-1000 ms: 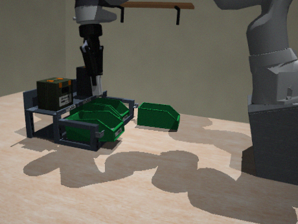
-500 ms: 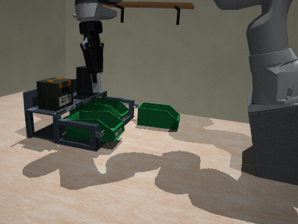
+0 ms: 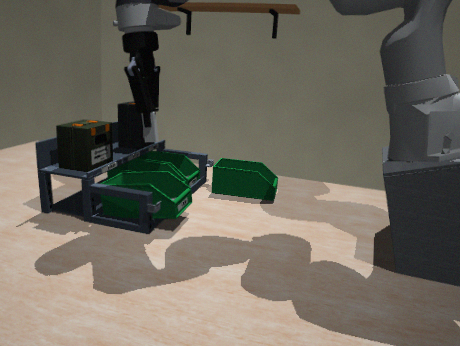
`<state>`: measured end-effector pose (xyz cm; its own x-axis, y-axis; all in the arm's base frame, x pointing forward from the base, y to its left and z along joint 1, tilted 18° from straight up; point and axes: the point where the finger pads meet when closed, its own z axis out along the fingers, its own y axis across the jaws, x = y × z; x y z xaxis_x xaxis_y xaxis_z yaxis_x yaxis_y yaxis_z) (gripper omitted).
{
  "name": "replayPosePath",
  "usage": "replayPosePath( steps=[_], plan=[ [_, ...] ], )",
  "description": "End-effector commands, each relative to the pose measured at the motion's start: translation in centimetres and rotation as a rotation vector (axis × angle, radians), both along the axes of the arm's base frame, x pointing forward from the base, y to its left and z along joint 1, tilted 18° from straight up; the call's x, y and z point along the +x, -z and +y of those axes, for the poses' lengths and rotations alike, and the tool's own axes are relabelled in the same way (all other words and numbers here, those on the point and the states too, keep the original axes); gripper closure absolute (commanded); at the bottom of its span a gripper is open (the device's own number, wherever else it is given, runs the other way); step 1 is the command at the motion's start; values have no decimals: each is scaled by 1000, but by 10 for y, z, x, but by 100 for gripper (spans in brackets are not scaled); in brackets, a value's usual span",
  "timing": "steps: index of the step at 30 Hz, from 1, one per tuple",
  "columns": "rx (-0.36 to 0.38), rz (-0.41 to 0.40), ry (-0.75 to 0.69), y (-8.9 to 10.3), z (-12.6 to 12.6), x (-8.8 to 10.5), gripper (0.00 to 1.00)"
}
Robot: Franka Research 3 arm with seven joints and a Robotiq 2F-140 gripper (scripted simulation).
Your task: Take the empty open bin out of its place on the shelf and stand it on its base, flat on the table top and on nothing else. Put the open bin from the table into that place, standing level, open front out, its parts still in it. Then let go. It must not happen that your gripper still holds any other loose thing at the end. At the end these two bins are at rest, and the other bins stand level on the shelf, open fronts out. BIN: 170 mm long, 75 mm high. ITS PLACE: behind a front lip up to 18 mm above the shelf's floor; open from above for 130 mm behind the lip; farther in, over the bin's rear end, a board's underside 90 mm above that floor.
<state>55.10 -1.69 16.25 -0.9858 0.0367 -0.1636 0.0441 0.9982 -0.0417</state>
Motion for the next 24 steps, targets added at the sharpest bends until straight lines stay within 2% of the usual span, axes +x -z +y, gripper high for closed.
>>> replayPosePath(
  steps=[1, 21, 24],
  plan=[
    [-1, 6, -5, 1, 0, -2, 100],
    [-3, 4, -19, 1, 1, -3, 100],
    [-29, -16, -163, 2, 8, -9, 100]
  ],
)
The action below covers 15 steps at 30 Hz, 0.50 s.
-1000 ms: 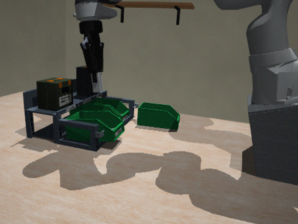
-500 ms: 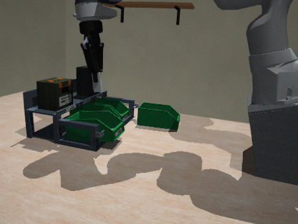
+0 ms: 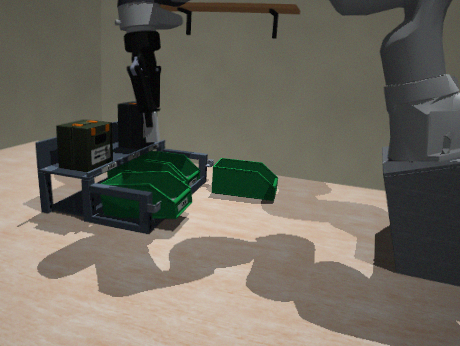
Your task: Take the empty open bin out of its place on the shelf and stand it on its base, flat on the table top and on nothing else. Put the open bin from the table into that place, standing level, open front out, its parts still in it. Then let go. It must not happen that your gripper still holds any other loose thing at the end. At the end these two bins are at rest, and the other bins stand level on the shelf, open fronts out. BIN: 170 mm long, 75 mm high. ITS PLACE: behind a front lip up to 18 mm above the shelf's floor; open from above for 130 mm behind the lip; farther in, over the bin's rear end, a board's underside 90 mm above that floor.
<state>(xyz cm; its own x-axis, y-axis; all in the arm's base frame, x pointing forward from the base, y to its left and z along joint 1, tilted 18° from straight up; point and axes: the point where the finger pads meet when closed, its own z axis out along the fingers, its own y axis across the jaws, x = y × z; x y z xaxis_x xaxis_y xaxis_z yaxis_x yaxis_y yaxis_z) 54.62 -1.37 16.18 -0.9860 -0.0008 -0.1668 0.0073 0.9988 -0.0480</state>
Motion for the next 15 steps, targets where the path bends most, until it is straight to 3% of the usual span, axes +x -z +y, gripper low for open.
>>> replayPosePath(
  steps=[1, 4, 10, 12, 14, 15],
  plan=[
    [-40, -23, -217, 3, 10, -9, 100],
    [-79, -36, -376, 12, 26, -32, 100],
    [-156, -14, -631, 51, 45, -96, 100],
    [-181, -3, -715, 59, 46, -108, 100],
    [-181, -3, -715, 59, 46, -108, 100],
    [-209, 2, -813, 61, 46, -111, 100]
  ],
)
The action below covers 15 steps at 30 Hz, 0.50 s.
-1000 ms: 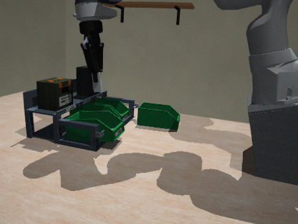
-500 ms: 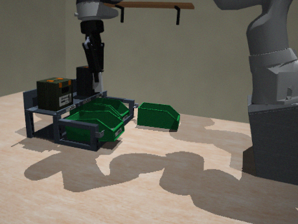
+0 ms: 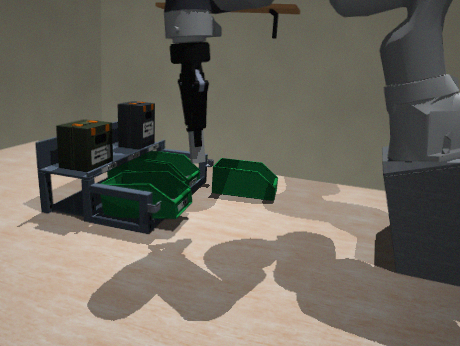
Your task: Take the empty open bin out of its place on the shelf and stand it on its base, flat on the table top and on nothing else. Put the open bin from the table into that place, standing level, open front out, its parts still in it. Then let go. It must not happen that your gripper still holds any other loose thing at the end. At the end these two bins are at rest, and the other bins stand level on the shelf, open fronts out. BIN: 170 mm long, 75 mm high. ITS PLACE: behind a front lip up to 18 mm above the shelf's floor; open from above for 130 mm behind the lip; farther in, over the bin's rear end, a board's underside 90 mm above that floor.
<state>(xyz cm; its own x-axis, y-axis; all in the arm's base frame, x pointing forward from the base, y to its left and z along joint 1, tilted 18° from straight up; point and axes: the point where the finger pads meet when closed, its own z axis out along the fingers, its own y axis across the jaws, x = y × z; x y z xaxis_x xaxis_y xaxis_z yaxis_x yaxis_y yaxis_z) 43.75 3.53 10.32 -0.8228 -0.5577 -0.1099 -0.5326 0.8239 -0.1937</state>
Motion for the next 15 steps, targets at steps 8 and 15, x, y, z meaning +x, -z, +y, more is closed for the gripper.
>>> replayPosePath(
  steps=[8, 15],
  plan=[
    [-113, -28, -491, 3, -3, -4, 100],
    [-151, -36, -657, 3, -3, -4, 100]
  ],
)
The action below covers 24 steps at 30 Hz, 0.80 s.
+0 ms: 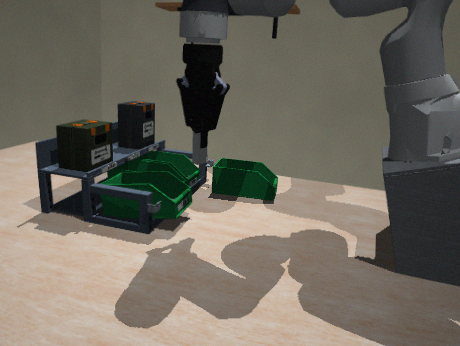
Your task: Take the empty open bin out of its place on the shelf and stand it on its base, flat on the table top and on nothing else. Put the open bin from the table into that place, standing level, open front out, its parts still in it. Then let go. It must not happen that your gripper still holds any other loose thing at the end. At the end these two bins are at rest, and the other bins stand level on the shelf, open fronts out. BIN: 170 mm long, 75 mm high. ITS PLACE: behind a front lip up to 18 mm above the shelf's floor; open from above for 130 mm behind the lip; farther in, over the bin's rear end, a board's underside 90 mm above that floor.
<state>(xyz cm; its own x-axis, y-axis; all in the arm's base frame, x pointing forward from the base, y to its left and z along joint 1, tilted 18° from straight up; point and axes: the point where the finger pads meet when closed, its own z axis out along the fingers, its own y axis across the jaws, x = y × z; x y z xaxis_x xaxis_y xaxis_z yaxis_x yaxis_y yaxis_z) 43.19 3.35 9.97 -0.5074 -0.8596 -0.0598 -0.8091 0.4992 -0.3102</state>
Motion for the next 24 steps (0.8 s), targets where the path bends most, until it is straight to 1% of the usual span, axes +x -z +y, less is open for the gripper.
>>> replayPosePath(
  steps=[1, 2, 10, 24],
  plan=[
    [-42, 22, -223, 0, -1, 1, 100],
    [-59, 22, -294, 0, -1, 1, 100],
    [-94, 38, -475, 0, -1, 1, 100],
    [-94, 38, -475, 0, -1, 1, 100]
  ],
)
